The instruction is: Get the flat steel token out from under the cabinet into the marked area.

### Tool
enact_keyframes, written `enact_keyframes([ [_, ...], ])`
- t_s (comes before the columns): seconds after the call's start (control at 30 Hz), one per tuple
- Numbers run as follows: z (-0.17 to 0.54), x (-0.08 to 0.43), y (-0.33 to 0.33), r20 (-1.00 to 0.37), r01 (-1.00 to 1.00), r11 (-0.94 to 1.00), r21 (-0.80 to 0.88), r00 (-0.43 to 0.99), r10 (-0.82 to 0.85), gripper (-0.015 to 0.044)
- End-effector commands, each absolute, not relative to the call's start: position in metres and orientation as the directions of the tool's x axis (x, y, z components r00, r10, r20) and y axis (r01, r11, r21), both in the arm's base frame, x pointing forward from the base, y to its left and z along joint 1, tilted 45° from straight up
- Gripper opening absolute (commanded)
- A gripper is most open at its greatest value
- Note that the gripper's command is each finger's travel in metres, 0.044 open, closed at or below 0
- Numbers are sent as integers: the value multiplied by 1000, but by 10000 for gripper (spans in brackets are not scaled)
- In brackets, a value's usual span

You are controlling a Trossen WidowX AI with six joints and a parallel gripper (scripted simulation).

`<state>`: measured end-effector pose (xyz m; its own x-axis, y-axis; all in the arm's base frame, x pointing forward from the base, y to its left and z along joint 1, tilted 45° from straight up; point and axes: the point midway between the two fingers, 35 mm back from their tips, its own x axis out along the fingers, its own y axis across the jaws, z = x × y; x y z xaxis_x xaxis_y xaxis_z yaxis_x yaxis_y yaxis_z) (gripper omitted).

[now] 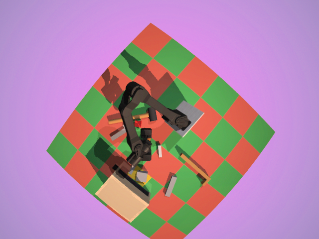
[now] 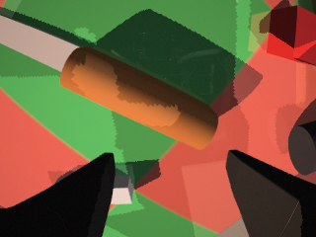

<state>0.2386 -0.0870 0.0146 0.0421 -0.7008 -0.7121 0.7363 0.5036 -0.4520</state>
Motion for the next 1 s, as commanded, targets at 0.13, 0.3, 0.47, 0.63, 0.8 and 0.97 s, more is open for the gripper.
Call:
enact_keyframes([
  [0.13,15,239,-87,-709,686,537,-492,42,-704,270],
  [0.3,15,239,-87,-709,656,555,-512,42,-704,270],
  [0.47,15,239,-87,-709,625,572,-531,42,-704,270],
  [0.63,15,239,-87,-709,593,589,-549,42,-704,270],
  [0.8,15,239,-87,-709,561,604,-566,42,-704,270],
  [0.97,15,239,-87,-709,527,619,-583,42,-704,270],
])
